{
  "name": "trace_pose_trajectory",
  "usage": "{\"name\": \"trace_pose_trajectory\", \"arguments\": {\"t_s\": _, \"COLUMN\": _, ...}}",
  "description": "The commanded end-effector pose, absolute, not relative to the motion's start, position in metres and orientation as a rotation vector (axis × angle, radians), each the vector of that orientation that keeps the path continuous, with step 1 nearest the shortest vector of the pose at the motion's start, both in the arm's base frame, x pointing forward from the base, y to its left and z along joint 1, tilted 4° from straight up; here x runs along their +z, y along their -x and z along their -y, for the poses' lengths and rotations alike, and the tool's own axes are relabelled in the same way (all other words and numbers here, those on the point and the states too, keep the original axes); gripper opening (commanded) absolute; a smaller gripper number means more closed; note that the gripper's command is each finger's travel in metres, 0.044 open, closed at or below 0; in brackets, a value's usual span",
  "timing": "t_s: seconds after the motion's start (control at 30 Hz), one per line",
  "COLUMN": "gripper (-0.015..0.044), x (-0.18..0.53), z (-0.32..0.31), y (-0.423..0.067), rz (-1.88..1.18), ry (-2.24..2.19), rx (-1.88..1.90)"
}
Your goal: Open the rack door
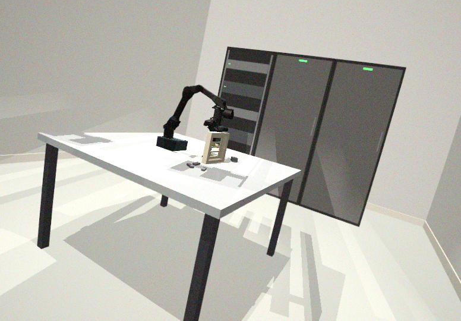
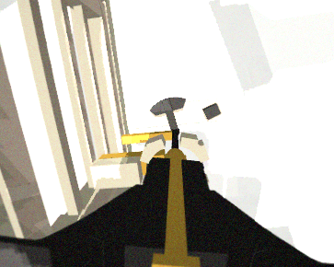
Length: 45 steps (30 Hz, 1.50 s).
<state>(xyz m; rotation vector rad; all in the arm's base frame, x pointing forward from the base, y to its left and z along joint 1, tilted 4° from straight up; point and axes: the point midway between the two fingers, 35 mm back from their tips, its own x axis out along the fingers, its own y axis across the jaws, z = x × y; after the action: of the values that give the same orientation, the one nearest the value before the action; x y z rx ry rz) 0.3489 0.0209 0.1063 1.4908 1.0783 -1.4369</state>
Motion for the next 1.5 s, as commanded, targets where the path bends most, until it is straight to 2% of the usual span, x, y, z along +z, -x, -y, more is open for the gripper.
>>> {"name": "trace_pose_trajectory", "arguments": {"t_s": 0.0, "gripper": 0.0132, "x": 0.106, "z": -0.021, "y": -0.349, "rz": -1.076, "ry": -1.492, "rx": -1.443}}
{"name": "trace_pose_trajectory", "arguments": {"t_s": 0.53, "gripper": 0.0027, "x": 0.106, "z": -0.021, "y": -0.349, "rz": -1.076, "ry": -1.492, "rx": -1.443}}
{"name": "trace_pose_trajectory", "arguments": {"t_s": 1.47, "gripper": 0.0027, "x": 0.106, "z": -0.012, "y": -0.322, "rz": -1.319, "ry": -1.129, "rx": -1.068}}
